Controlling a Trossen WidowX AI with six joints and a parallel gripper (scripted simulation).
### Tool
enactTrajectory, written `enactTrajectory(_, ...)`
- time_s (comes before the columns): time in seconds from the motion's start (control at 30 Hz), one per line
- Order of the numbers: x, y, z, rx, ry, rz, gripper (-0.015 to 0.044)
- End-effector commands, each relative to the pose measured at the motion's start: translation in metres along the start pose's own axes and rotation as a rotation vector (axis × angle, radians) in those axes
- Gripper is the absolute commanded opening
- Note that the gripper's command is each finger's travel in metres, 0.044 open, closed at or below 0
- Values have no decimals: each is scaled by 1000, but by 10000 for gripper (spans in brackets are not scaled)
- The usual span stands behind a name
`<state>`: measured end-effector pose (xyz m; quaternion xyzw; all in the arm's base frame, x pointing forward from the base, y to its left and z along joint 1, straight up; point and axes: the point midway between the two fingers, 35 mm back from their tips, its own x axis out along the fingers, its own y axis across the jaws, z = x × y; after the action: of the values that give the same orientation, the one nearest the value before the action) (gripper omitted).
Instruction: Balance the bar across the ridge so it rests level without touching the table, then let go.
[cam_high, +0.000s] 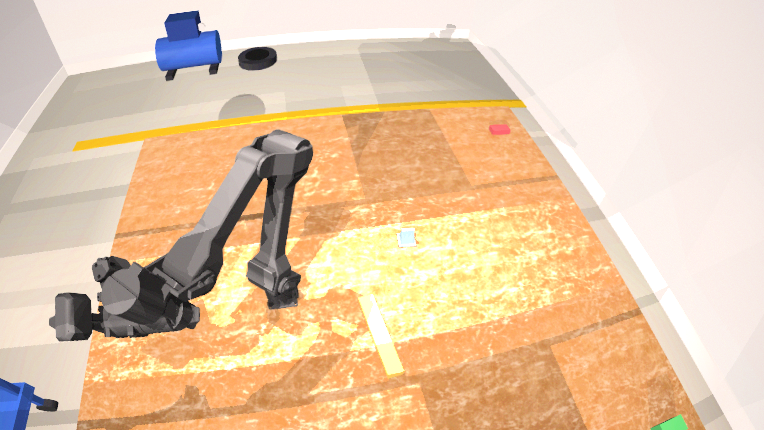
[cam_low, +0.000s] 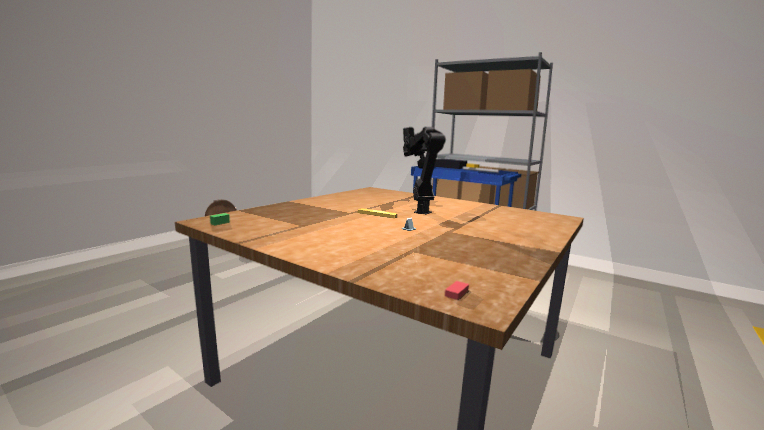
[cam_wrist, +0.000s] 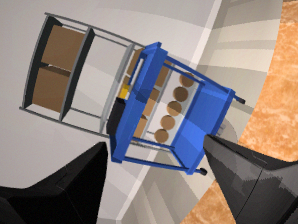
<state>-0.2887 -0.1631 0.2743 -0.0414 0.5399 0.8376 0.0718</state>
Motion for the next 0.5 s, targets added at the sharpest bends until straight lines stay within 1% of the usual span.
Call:
enactTrajectory(0.0,-12,3,-22,-64,94,12,315)
enactTrajectory(0.47,-64,0,-91,-279,397,58,315)
